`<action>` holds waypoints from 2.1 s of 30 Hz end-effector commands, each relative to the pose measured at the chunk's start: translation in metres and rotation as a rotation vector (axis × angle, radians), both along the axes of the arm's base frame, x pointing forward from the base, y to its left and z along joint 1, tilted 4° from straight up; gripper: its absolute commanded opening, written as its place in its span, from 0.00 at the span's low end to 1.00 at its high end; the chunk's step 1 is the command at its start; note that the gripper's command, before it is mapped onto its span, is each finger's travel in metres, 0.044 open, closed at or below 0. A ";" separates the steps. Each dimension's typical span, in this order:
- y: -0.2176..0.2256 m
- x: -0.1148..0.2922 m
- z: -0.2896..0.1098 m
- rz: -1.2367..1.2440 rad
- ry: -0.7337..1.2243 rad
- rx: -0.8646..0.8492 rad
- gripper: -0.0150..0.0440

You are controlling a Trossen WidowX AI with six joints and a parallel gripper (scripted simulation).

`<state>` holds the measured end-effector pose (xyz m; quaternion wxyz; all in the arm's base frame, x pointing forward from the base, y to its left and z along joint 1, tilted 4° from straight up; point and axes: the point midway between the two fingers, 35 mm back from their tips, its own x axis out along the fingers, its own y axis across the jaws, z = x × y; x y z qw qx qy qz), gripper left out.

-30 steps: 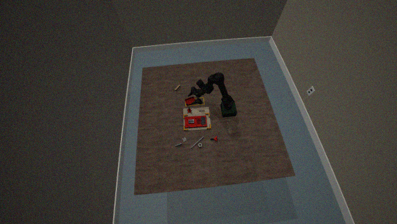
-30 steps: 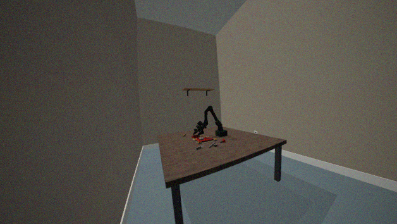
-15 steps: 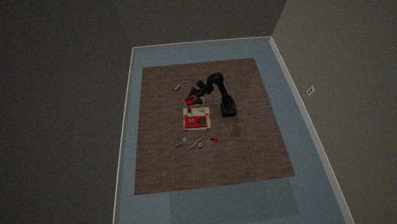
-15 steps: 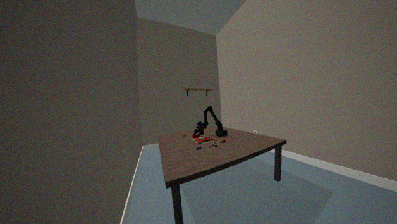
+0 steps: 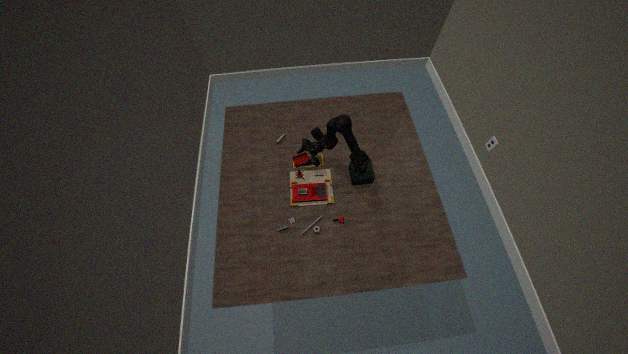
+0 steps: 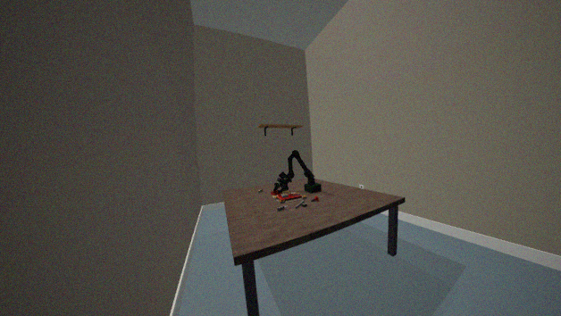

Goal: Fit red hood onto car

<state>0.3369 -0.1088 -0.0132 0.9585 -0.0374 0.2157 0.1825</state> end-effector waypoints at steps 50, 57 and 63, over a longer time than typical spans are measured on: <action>-0.003 -0.002 0.053 0.002 -0.002 -0.001 0.25; -0.002 -0.005 0.068 0.002 -0.002 -0.001 0.25; -0.002 -0.005 0.068 0.002 -0.002 -0.001 0.25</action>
